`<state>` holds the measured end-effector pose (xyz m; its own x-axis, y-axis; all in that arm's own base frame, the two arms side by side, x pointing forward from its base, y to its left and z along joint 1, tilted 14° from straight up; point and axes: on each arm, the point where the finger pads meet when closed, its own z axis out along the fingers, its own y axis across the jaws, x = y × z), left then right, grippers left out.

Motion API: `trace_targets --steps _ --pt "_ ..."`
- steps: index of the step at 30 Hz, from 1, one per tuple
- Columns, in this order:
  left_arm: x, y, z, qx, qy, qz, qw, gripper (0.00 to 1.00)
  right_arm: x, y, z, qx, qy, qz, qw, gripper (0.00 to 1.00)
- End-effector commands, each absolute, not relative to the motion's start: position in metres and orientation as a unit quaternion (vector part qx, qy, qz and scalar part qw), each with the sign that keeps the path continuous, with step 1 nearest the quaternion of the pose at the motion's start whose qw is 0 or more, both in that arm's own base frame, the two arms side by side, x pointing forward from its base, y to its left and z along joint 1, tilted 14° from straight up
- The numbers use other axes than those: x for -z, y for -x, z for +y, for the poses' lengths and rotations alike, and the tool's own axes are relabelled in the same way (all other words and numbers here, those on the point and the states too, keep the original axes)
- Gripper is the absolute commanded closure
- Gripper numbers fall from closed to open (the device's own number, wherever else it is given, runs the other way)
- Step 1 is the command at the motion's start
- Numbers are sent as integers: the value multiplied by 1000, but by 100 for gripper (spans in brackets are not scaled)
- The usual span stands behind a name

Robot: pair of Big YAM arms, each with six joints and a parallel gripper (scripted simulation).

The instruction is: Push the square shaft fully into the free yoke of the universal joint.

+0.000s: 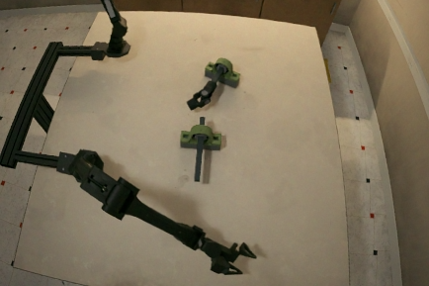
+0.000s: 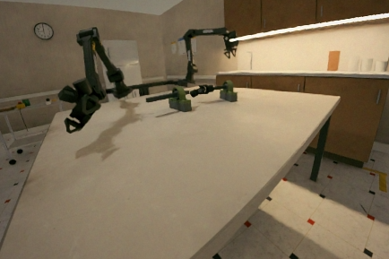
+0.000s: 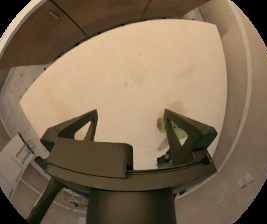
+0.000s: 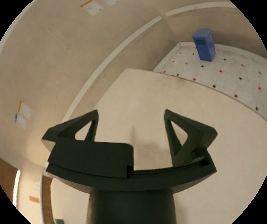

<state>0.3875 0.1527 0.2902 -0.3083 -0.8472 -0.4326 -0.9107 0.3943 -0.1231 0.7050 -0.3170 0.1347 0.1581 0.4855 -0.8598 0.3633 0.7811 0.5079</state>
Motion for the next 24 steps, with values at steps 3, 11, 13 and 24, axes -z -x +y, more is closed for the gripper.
trace_targets --steps 3,11,13,24 --pt "-295 -388 153 -71 545 805 224 0 -143 -706 -316 -45 -325 643 692 0" --pt "-295 -388 153 -71 545 805 224 0 -143 -706 -316 -45 -325 643 692 0" --pt "-295 -388 153 -71 545 805 224 0 -143 -706 -316 -45 -325 643 692 0" --pt "-282 -392 133 -42 521 819 237 25 -146 -716 -286 9 -262 699 666 53"
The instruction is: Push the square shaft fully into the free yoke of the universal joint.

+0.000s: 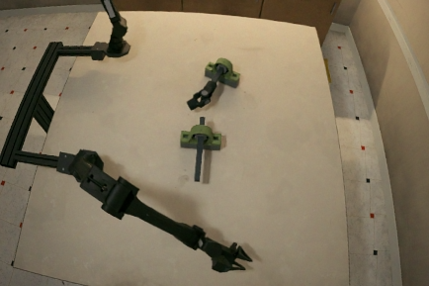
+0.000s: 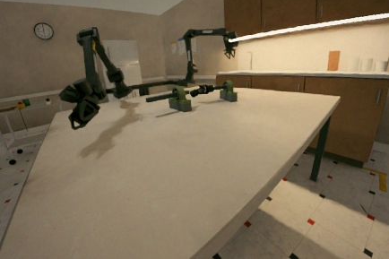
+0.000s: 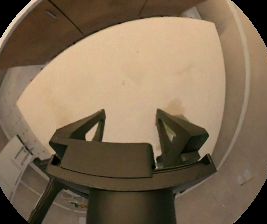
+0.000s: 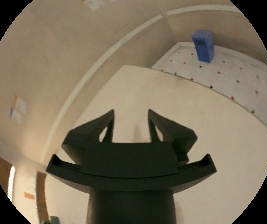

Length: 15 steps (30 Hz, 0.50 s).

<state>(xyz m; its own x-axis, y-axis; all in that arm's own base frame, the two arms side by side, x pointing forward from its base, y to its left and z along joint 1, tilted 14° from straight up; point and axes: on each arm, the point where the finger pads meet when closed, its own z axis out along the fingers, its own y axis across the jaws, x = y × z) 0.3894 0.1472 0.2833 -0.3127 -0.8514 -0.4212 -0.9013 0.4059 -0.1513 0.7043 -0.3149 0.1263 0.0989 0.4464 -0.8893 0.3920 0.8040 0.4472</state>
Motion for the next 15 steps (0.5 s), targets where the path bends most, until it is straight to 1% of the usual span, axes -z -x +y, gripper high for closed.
trace_targets --steps 1,8,10,15 --pt "-278 -395 125 -26 514 823 241 25 -141 -719 -275 25 -242 719 651 53" --pt "-257 -409 80 59 470 843 256 25 -120 -723 -220 84 -144 803 572 53" --pt "-257 -409 80 59 470 843 256 25 -120 -723 -220 84 -144 803 572 53" --pt "-240 -417 41 127 425 855 268 25 -105 -717 -176 124 -44 855 501 53"
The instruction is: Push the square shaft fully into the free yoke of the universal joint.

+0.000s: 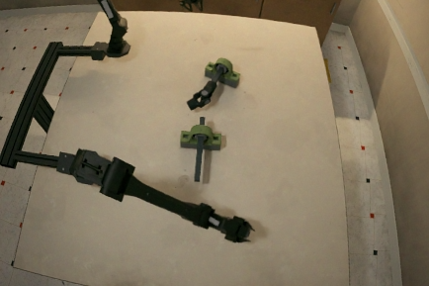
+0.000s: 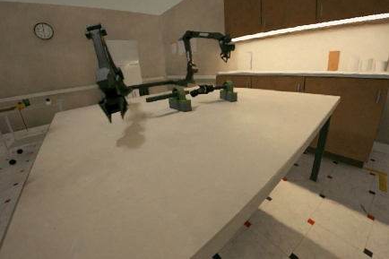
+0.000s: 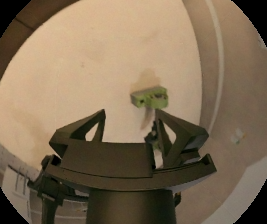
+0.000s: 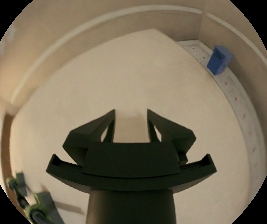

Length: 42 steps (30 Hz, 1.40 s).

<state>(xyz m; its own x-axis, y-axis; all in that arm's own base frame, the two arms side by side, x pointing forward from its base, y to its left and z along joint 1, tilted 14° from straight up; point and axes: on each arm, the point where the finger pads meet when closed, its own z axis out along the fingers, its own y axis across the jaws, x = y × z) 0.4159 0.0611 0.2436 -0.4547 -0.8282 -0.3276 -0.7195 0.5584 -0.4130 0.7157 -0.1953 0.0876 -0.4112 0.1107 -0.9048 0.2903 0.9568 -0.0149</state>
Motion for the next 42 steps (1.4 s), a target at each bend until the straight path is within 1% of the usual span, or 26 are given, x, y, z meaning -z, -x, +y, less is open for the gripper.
trace_targets --steps 1,10,12,20,27,29,30,31,37,42 --pt "-237 -418 34 138 417 857 270 25 -102 -715 -168 129 -26 863 488 53" --pt "-208 -423 -25 224 342 867 285 25 -86 -689 -103 166 141 902 373 53" --pt "-208 -423 -25 224 342 867 285 25 -86 -689 -103 166 141 902 373 53" --pt "-152 -417 -83 279 266 879 280 25 -77 -648 -46 182 318 895 254 53" --pt "-111 -413 -124 311 208 880 293 25 -77 -608 -8 179 456 857 160 53" --pt "-111 -413 -124 311 208 880 293 25 -77 -608 -8 179 456 857 160 53" --pt "-120 -424 -130 319 197 875 308 25 -63 -601 -3 172 479 850 137 53" --pt "-101 -414 -133 316 194 879 301 25 -76 -596 2 176 497 839 133 53" --pt "-66 -416 -162 332 151 874 322 25 -83 -558 27 160 597 784 60 53" --pt "-49 -430 -190 352 114 861 350 25 -84 -527 40 140 668 731 2 53"
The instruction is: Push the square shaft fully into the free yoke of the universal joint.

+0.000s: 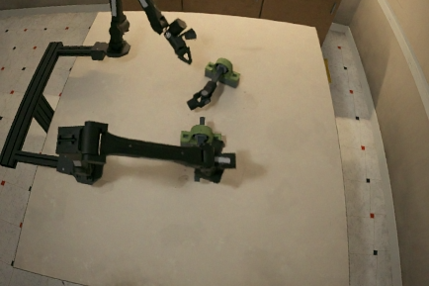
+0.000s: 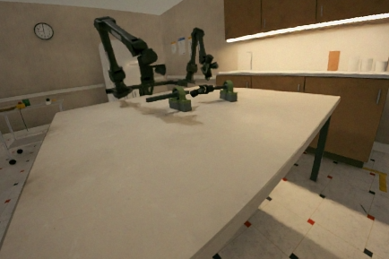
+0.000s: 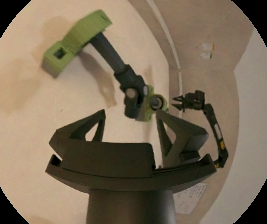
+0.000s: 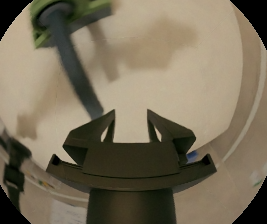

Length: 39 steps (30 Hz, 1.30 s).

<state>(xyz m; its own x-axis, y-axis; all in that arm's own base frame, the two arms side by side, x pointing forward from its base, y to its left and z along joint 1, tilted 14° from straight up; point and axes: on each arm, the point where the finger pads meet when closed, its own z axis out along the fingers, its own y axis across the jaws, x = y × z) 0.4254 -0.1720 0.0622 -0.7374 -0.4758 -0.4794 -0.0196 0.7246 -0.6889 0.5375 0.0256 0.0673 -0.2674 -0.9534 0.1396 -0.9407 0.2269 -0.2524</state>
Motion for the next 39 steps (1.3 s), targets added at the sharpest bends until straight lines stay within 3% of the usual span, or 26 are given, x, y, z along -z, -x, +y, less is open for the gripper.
trace_targets --steps 1,16,39 --pt "-43 -432 -196 356 106 859 353 25 -49 -510 38 113 684 720 -37 53" --pt "48 -434 -273 407 11 848 339 25 -56 -485 44 91 711 694 -67 53" --pt "62 -442 -291 419 9 846 330 25 -43 -494 29 96 705 700 -62 53"
